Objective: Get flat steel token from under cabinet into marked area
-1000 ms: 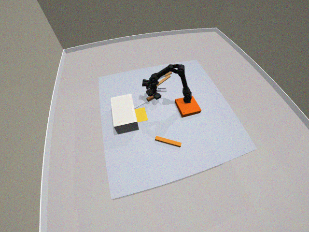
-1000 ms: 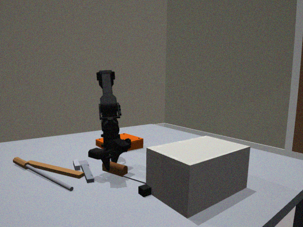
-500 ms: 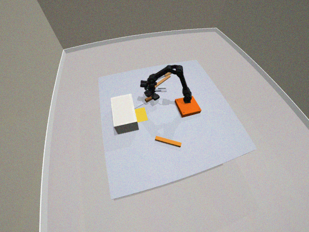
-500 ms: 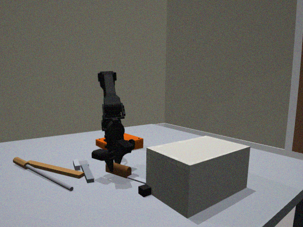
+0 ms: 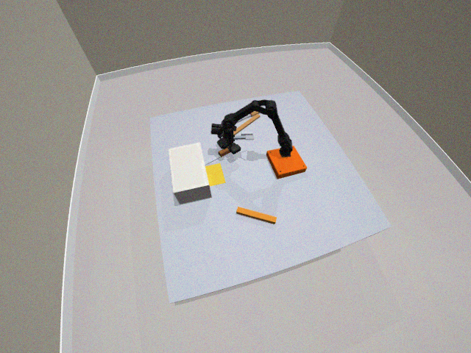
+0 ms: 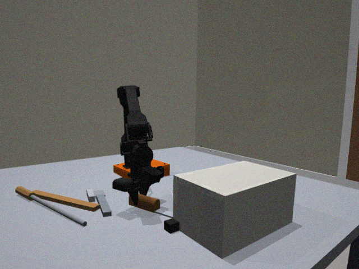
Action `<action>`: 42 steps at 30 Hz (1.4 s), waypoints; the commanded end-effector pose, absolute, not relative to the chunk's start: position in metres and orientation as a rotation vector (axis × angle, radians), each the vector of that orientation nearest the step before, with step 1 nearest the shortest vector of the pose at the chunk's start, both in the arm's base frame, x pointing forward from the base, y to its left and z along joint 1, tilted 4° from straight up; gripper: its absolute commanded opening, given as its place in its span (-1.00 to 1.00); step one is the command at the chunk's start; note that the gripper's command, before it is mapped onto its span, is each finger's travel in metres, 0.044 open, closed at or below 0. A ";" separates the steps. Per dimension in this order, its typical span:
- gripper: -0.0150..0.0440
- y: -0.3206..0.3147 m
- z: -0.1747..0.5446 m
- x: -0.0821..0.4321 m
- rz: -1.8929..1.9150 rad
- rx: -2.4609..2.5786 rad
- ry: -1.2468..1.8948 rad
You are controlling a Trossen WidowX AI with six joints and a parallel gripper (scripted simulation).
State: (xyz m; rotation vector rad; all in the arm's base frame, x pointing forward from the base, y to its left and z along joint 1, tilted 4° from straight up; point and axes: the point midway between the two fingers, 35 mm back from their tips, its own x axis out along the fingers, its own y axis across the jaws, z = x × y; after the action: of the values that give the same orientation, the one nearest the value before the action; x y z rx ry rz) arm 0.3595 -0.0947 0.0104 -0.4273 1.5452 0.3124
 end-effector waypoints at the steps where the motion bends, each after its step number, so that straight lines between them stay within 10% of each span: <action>1: -0.49 -0.092 0.011 0.367 0.310 -0.430 1.543; 42: -0.49 -0.067 0.008 0.391 0.312 -0.428 1.541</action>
State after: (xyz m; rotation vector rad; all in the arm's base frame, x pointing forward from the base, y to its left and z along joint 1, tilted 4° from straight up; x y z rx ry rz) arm 0.3933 -0.0751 0.0104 -0.4276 1.5403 0.3029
